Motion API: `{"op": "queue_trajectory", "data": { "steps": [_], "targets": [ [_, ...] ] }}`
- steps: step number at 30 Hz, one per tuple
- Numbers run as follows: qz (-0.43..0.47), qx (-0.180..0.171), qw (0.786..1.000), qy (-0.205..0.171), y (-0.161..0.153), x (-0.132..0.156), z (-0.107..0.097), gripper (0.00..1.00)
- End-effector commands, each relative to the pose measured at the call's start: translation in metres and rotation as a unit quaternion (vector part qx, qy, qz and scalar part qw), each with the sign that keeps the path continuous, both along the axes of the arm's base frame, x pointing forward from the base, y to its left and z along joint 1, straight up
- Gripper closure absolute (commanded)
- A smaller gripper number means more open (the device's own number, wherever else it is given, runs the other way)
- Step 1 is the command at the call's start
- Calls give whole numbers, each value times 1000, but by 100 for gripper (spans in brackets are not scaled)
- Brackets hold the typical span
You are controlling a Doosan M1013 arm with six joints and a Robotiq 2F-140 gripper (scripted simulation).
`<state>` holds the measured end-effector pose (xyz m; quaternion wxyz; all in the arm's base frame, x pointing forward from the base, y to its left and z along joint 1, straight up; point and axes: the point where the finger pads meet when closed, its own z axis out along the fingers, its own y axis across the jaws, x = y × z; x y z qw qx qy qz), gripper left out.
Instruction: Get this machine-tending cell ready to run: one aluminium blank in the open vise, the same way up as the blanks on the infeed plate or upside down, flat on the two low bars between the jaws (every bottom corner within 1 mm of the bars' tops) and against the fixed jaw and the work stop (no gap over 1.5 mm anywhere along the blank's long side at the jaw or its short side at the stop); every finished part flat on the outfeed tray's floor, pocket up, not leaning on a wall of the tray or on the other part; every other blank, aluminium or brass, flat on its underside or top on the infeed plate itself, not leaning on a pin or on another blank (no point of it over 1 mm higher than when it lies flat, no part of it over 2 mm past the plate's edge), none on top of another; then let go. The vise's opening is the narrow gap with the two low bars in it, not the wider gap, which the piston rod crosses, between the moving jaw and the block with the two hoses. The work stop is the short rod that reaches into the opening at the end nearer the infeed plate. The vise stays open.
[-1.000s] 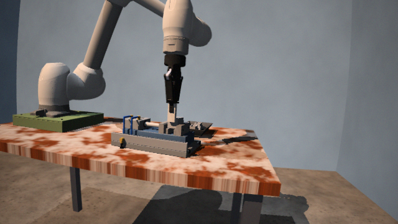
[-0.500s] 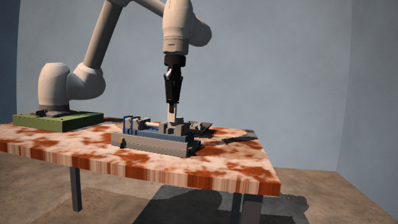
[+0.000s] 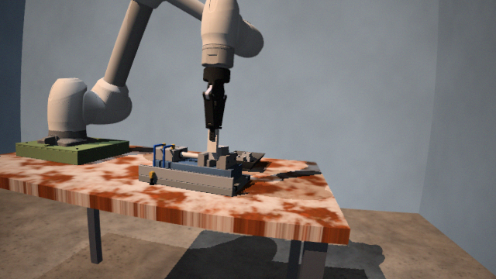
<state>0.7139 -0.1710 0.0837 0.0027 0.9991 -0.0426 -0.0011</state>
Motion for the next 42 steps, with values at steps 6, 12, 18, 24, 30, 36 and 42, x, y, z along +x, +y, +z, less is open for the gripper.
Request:
{"op": "queue_trajectory", "data": {
  "steps": [6,12,18,24,30,36,42],
  "targets": [
    [-2,0,1000,0,-7,0,-2,100],
    [-2,0,1000,0,-7,0,-1,100],
    [-2,0,1000,0,-7,0,6,100],
    [-2,0,1000,0,-7,0,15,100],
    [-2,0,1000,0,-6,0,33,100],
    [-2,0,1000,0,-6,0,52,100],
    [-2,0,1000,0,-6,0,63,100]
  ]
}}
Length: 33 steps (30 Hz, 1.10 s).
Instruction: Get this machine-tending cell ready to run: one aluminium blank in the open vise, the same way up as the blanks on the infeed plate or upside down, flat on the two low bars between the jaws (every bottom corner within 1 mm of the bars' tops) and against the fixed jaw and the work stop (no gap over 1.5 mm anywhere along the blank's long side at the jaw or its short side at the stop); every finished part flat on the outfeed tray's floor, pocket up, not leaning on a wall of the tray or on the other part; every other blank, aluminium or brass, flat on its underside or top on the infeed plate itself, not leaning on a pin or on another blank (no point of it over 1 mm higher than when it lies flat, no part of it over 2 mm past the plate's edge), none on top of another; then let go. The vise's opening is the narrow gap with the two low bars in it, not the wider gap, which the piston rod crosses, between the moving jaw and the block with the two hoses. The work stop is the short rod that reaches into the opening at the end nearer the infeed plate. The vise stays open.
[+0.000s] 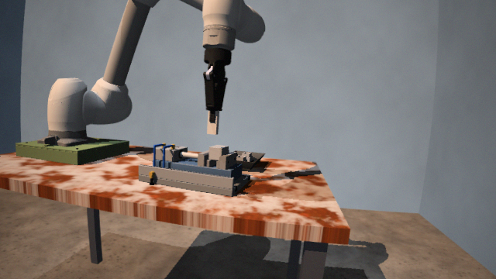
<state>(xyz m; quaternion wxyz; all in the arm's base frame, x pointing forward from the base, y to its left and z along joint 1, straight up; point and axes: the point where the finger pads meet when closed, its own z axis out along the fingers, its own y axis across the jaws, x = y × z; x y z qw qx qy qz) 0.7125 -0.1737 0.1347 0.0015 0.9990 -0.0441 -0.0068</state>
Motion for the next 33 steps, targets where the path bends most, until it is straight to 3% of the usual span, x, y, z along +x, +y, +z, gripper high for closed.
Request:
{"op": "queue_trajectory", "data": {
  "steps": [1,10,33],
  "targets": [
    [0,-2,1000,-5,-4,2,14,100],
    [0,-2,1000,-5,-3,2,25,100],
    [0,-2,1000,-5,-3,2,25,100]
  ]
}}
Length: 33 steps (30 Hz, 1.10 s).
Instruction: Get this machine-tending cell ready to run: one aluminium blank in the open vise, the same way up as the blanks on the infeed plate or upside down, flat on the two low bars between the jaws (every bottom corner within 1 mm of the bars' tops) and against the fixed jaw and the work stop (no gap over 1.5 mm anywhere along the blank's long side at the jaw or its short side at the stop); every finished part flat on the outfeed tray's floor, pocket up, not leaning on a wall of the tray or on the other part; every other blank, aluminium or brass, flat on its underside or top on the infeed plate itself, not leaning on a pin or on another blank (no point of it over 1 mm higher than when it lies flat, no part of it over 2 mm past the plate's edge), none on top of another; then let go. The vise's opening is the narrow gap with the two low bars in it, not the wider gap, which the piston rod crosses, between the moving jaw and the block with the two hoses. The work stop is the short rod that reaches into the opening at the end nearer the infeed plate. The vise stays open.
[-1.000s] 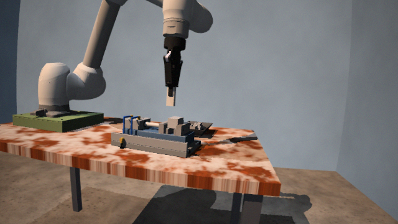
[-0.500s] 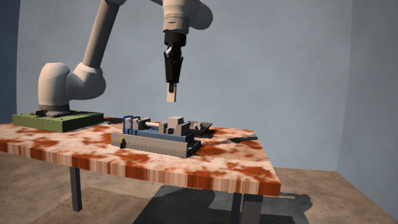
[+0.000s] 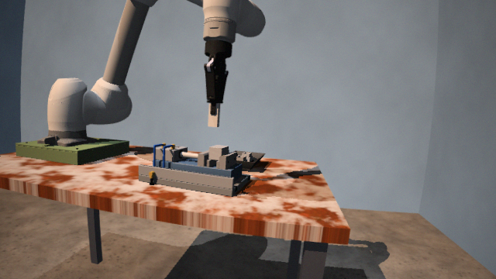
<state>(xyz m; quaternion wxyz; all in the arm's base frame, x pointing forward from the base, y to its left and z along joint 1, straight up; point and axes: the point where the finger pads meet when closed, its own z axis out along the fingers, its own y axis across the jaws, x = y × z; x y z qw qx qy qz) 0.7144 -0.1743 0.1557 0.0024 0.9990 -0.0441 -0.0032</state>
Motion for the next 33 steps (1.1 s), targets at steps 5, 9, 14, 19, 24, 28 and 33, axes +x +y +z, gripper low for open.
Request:
{"op": "queue_trajectory", "data": {
  "steps": [5,9,14,19,24,28,33],
  "targets": [
    [0,-1,1000,-2,-3,0,4,100],
    [0,-1,1000,-2,-3,0,4,100],
    [0,-1,1000,-2,-3,0,4,100],
    [0,-1,1000,-2,-3,0,4,100],
    [0,-1,1000,-2,-3,0,4,100],
    [0,-1,1000,-2,-2,0,4,100],
    [0,-1,1000,-2,1,1,4,100]
  ]
}}
